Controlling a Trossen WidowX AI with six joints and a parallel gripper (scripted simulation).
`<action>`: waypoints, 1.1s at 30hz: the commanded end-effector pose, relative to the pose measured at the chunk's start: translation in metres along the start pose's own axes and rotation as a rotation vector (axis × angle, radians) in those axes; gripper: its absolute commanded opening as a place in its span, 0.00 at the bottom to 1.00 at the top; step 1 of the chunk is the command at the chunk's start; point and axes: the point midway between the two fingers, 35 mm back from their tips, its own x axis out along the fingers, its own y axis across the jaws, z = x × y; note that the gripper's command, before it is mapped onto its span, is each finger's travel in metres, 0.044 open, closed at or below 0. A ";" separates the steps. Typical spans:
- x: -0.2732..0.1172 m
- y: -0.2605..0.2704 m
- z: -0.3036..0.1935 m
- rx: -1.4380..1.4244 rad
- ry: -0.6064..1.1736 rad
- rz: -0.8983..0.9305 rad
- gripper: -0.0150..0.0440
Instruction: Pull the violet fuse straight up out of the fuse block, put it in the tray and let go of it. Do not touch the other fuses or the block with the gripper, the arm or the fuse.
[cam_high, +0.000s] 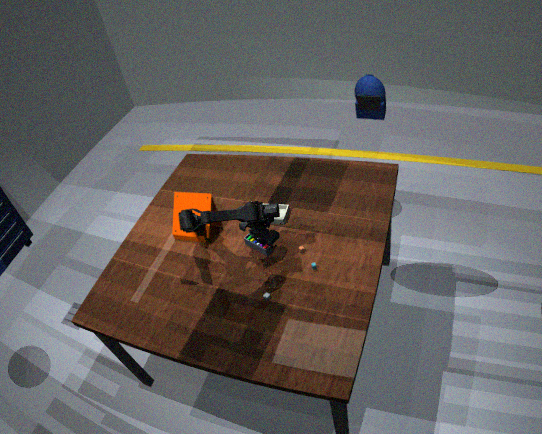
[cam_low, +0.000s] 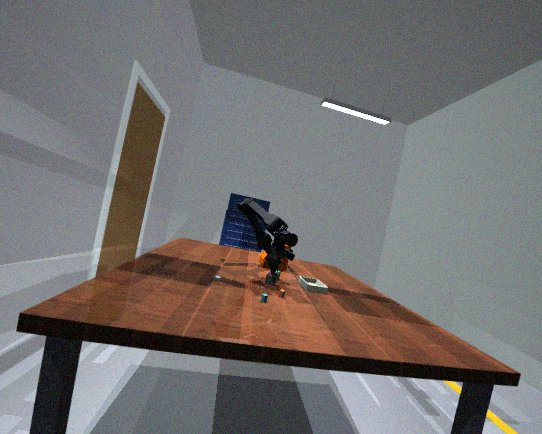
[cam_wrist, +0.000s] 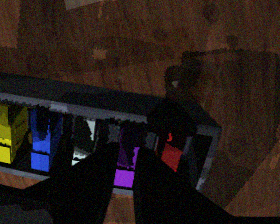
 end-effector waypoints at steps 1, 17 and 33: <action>-0.002 0.000 0.000 0.006 -0.001 0.000 0.25; -0.010 0.000 0.000 0.004 -0.001 0.000 0.25; -0.018 0.000 0.000 0.003 0.000 0.000 0.25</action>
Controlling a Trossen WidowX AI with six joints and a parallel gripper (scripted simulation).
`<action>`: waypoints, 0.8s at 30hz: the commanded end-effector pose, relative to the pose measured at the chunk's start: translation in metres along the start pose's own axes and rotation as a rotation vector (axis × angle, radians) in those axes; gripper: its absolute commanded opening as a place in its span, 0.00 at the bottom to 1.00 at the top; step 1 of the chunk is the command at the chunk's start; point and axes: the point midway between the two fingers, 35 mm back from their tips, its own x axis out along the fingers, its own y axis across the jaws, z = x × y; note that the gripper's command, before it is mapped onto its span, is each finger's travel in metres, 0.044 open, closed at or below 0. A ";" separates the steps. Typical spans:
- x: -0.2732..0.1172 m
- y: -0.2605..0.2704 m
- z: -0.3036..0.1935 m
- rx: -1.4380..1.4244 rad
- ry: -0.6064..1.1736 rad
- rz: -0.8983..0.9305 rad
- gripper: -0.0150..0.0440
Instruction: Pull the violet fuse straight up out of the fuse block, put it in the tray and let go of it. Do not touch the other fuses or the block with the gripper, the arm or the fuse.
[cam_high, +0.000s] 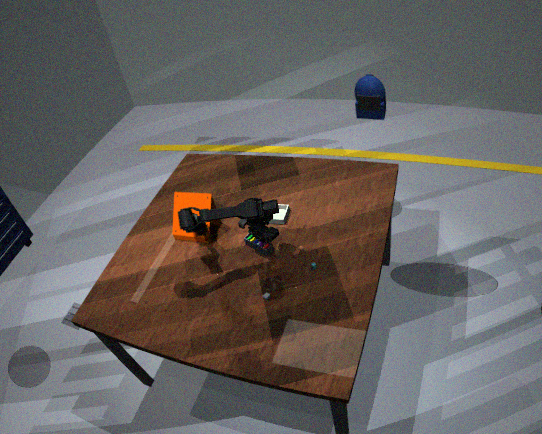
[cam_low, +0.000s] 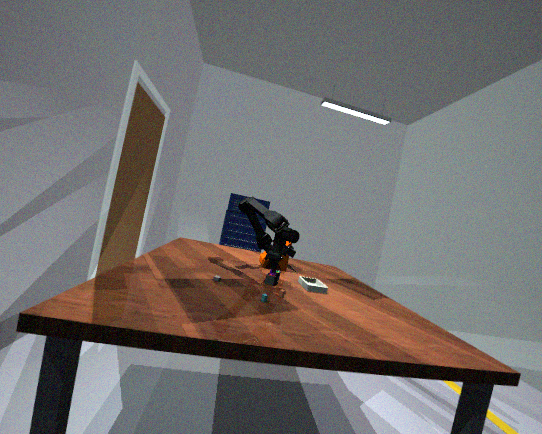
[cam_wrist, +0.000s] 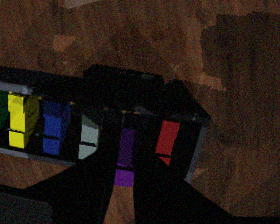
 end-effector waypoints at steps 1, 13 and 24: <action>-0.003 0.000 0.000 0.007 -0.003 0.002 0.25; -0.009 0.000 0.000 0.006 -0.003 0.002 0.25; -0.014 0.000 0.000 0.005 -0.002 0.001 0.25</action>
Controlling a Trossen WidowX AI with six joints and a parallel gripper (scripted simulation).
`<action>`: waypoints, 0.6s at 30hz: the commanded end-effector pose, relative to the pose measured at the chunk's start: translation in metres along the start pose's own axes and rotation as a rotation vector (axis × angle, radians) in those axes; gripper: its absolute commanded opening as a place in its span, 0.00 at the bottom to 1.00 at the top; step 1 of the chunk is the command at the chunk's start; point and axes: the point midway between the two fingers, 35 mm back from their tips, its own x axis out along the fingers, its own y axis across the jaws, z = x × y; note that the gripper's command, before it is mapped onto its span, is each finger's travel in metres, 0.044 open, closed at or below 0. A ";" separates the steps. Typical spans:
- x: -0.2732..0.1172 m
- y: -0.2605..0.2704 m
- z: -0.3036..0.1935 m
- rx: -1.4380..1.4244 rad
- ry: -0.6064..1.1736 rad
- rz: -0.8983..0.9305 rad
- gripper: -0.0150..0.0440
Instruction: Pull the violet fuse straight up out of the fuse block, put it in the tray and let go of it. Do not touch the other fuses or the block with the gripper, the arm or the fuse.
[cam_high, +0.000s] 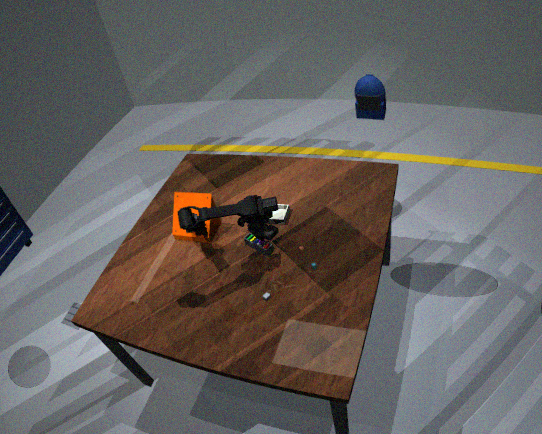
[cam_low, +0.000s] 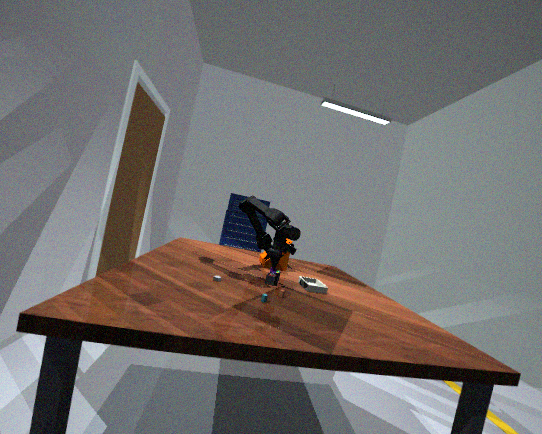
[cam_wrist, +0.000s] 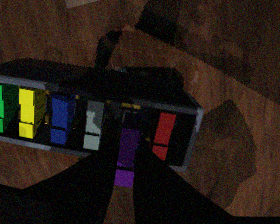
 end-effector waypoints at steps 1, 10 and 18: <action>-0.003 0.000 0.000 0.007 -0.003 0.002 0.25; -0.007 0.000 0.000 0.006 -0.003 0.002 0.25; -0.015 0.000 0.000 0.006 -0.003 0.002 0.25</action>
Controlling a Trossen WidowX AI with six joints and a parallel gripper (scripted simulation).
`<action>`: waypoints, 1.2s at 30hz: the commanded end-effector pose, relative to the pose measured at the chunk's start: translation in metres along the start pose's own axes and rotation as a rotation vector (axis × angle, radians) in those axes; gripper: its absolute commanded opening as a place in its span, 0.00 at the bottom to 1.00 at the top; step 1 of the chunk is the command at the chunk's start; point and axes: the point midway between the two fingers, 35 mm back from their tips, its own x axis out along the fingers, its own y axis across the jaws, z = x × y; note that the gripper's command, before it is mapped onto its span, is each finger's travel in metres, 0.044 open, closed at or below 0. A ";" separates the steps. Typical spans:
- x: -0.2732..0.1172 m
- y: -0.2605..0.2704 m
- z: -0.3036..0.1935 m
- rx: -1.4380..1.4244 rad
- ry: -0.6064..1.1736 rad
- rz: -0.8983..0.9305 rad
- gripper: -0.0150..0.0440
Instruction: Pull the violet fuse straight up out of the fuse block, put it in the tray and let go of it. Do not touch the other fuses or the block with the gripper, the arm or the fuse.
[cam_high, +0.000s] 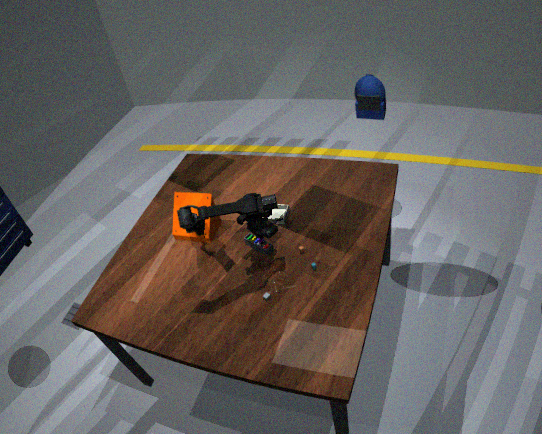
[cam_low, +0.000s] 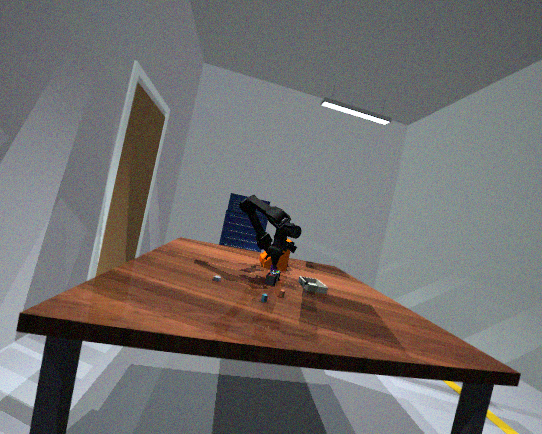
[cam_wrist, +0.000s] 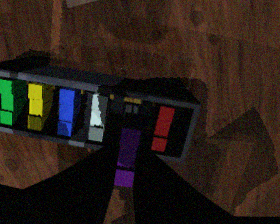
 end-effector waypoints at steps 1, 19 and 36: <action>-0.007 -0.001 0.001 0.008 -0.005 0.001 0.25; -0.024 0.008 0.034 0.006 -0.016 0.002 0.25; -0.029 0.056 0.132 0.005 -0.026 0.007 0.25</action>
